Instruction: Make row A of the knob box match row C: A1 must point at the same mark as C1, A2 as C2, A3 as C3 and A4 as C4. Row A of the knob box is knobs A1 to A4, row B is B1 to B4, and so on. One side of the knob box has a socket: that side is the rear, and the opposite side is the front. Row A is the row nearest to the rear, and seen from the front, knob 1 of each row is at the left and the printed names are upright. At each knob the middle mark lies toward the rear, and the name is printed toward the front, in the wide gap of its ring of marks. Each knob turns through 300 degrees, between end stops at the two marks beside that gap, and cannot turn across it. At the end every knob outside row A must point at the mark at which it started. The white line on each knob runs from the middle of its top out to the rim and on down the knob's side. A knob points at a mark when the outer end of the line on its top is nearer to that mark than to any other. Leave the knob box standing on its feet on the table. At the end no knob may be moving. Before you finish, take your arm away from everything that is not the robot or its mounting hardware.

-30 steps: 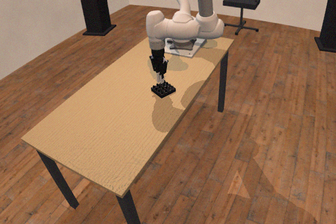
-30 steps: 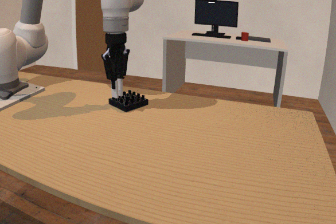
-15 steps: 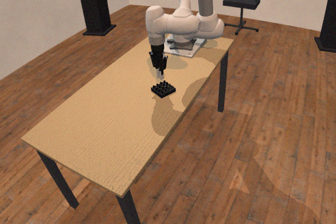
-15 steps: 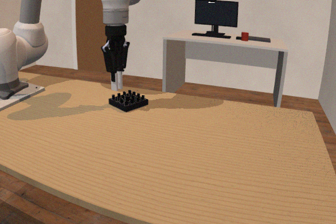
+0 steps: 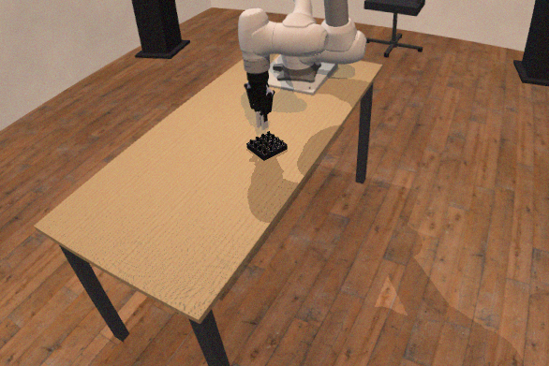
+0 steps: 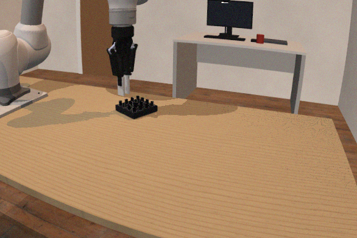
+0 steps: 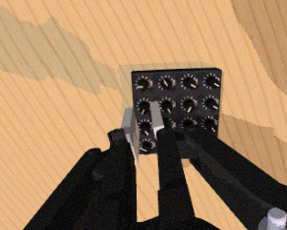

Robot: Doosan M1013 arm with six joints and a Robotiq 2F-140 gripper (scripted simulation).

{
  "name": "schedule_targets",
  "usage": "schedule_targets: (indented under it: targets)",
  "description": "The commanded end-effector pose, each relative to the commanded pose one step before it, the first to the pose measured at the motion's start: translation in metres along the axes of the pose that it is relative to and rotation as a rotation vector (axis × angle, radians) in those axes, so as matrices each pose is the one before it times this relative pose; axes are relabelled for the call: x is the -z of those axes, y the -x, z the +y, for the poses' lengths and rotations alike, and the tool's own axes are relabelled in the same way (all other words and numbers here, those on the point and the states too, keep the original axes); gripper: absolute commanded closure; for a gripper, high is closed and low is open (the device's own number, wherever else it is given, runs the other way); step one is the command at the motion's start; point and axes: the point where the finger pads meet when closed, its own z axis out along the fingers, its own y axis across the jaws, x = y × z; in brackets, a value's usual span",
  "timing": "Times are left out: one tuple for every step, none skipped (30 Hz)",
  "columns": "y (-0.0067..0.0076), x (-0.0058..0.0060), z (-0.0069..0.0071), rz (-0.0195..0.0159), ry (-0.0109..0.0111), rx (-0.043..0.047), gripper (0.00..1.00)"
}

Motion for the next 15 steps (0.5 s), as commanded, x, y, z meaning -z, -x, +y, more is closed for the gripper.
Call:
schedule_targets:
  targets:
    - [-0.01343, 0.0104, 0.00263, -0.00002, -0.0002, -0.1361, 0.88]
    - [-0.00429, 0.00318, 0.00014, 0.00001, 0.00004, -0.04238, 0.88]
    - [-0.00303, 0.00222, -0.00006, 0.00001, 0.00002, -0.02988, 0.88]
    - [-0.00232, 0.00169, -0.00013, 0.00001, 0.00002, -0.02289, 0.88]
    - [-0.00077, 0.00056, -0.00006, 0.0, 0.00001, -0.00762, 0.88]
    - [0.0, 0.0, 0.0, 0.0, 0.0, 0.0, 0.88]
    - [0.0, 0.0, 0.0, 0.0, 0.0, 0.0, 0.88]
    - [-0.0001, 0.00007, -0.00001, 0.0, 0.0, -0.001, 0.88]
    - [0.0, 0.0, 0.0, 0.0, 0.0, 0.0, 0.88]
    - [0.0, 0.0, 0.0, 0.0, 0.0, 0.0, 0.88]
    - [0.0, 0.0, 0.0, 0.0, 0.0, 0.0, 0.88]
    - [0.0, 0.0, 0.0, 0.0, 0.0, 0.0, 0.88]
    - [0.0, 0.0, 0.0, 0.0, 0.0, 0.0, 0.88]
    - [0.0, 0.0, 0.0, 0.0, 0.0, 0.0, 0.88]
    - [0.0, 0.0, 0.0, 0.0, 0.0, 0.0, 0.88]
